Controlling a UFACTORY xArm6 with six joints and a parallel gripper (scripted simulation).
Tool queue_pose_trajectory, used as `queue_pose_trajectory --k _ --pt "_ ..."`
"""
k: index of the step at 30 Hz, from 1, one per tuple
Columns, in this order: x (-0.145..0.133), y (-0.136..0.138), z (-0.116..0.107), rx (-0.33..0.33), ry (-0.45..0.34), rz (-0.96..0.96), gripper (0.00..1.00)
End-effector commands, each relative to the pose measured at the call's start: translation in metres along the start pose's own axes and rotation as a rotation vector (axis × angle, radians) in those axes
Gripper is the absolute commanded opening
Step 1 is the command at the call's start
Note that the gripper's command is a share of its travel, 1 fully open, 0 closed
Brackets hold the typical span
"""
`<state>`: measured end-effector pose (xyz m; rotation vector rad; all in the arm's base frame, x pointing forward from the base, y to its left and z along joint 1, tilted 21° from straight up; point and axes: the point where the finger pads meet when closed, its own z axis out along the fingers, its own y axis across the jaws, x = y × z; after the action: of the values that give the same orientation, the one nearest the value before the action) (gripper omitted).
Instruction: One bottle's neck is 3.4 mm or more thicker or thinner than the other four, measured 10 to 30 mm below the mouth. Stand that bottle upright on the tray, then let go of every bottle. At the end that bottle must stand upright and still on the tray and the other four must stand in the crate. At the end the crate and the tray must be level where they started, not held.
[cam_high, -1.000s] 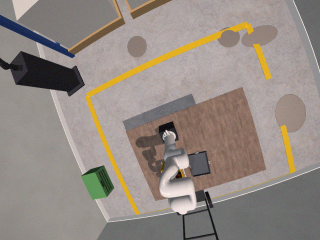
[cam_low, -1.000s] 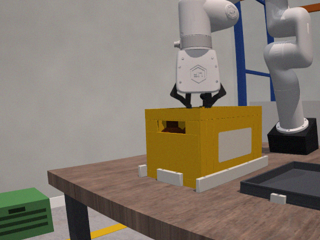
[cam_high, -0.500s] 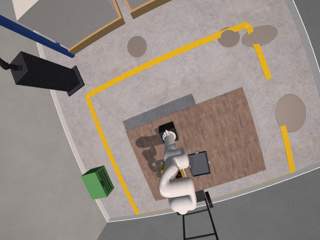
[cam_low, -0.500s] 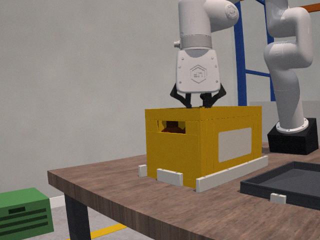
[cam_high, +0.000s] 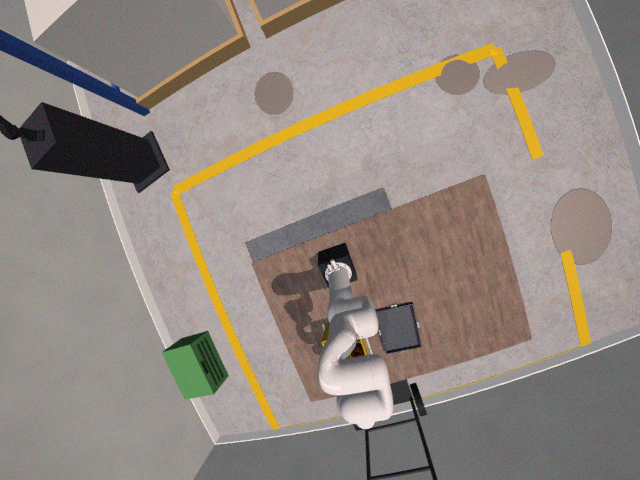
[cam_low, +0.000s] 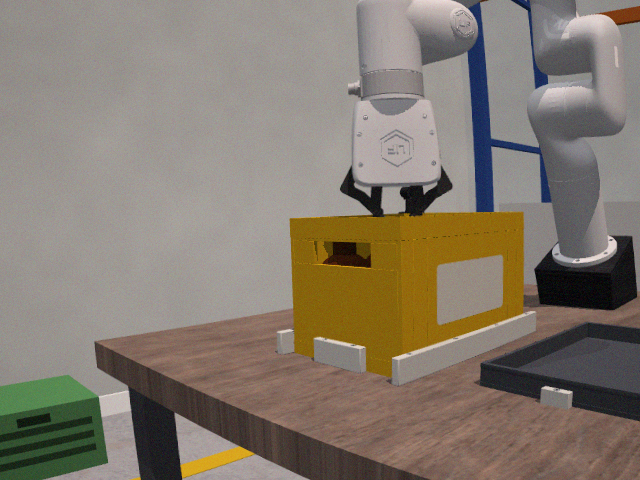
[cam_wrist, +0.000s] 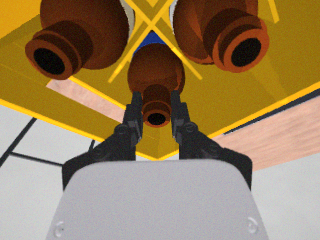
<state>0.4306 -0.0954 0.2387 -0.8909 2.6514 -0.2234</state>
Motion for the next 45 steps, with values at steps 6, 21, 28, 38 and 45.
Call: queue_pose_trajectory --k 6,21,28,38,45 --pt "-0.0009 -0.0010 -0.0013 0.003 -0.003 0.000 0.00" --pt "-0.0009 -0.0010 -0.0013 0.003 -0.003 0.000 0.65" --pt "-0.0009 -0.0010 -0.0013 0.003 -0.003 0.000 0.65" --pt "-0.0009 -0.0010 -0.0013 0.003 -0.003 0.000 0.65" --pt "-0.0009 -0.0010 -0.0018 0.003 -0.003 0.000 0.65"
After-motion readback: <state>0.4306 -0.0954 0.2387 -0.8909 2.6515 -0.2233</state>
